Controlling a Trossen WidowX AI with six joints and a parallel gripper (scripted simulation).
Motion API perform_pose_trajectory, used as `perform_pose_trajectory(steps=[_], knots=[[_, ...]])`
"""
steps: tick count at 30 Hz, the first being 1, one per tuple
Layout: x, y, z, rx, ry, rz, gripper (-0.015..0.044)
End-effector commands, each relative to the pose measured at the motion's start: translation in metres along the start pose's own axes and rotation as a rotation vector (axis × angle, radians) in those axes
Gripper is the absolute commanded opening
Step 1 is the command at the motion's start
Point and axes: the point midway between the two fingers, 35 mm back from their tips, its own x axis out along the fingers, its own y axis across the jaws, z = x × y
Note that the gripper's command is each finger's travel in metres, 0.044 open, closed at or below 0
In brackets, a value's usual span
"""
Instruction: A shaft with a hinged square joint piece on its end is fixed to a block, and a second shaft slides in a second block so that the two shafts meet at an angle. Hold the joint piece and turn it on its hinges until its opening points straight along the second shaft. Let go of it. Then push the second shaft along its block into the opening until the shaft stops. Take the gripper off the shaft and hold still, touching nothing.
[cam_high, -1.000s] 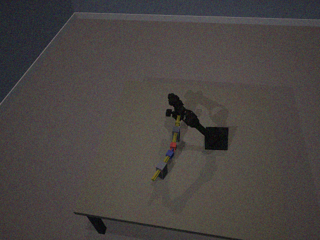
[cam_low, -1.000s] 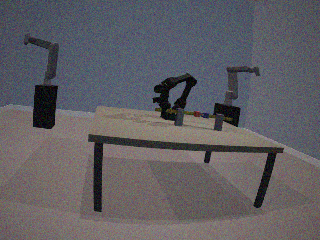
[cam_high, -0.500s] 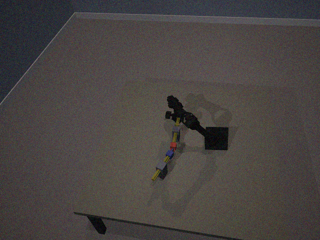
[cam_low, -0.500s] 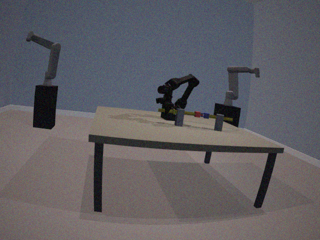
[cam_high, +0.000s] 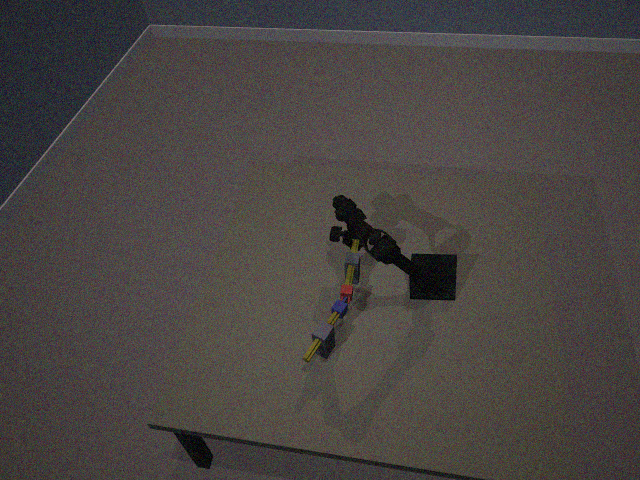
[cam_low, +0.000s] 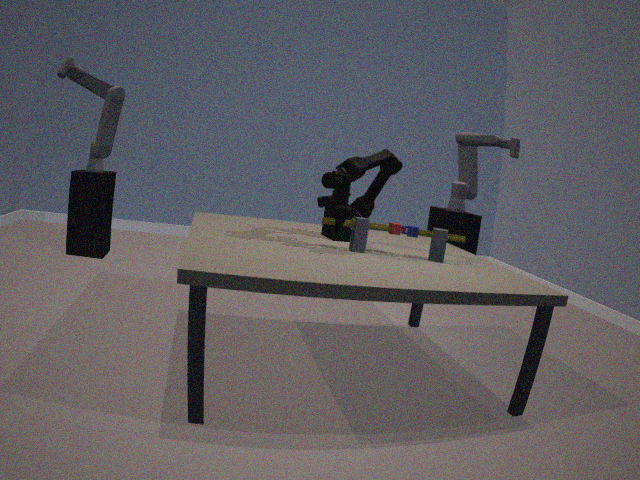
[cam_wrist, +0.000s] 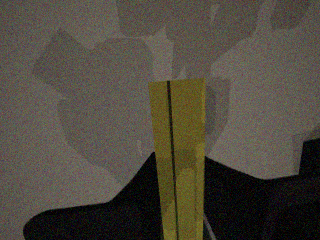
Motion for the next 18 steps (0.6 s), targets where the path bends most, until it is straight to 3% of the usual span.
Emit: perform_pose_trajectory(steps=[1,9,12,17,18], knots=[[0.0,0.0,0.0,-0.001,0.001,-0.001,0.0],[0.0,0.0,0.0,-0.001,0.001,-0.001,0.0],[0.0,0.0,0.0,-0.001,0.001,-0.001,0.0067],[0.0,0.0,0.0,-0.001,0.001,-0.001,0.0067],[0.0,0.0,0.0,-0.001,0.001,-0.001,0.0093]])
